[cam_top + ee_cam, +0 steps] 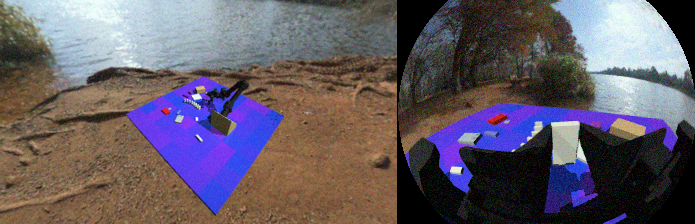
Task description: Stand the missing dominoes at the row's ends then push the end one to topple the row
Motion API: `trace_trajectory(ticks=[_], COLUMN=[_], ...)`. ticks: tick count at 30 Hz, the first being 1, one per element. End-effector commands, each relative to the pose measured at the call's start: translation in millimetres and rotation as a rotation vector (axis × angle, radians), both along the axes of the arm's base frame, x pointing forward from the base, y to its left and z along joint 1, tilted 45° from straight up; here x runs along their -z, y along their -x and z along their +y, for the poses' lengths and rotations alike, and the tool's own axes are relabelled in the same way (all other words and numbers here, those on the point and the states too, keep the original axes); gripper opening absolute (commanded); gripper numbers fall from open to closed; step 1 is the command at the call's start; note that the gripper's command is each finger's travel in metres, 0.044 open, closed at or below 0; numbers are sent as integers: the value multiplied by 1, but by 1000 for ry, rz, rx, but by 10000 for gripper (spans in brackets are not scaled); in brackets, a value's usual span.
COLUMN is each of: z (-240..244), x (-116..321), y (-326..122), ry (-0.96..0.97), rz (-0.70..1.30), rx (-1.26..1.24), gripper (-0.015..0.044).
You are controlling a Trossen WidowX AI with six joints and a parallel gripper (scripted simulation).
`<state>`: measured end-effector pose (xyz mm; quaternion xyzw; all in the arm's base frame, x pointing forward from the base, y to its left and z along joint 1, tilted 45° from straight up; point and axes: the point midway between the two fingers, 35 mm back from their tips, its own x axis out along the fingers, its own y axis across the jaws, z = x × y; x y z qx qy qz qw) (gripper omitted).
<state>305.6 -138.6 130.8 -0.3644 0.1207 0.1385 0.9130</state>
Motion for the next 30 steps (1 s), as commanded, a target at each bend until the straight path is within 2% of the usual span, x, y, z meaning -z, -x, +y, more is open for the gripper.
trace_trajectory(ticks=[1, 12, 30], z=[1, 0, -44], x=[-1, 0, 40], y=[1, 1, 1], ry=[8, 8, 9], rz=[-9, -8, 4], rx=[-9, -9, -7], gripper=[107, 107, 107])
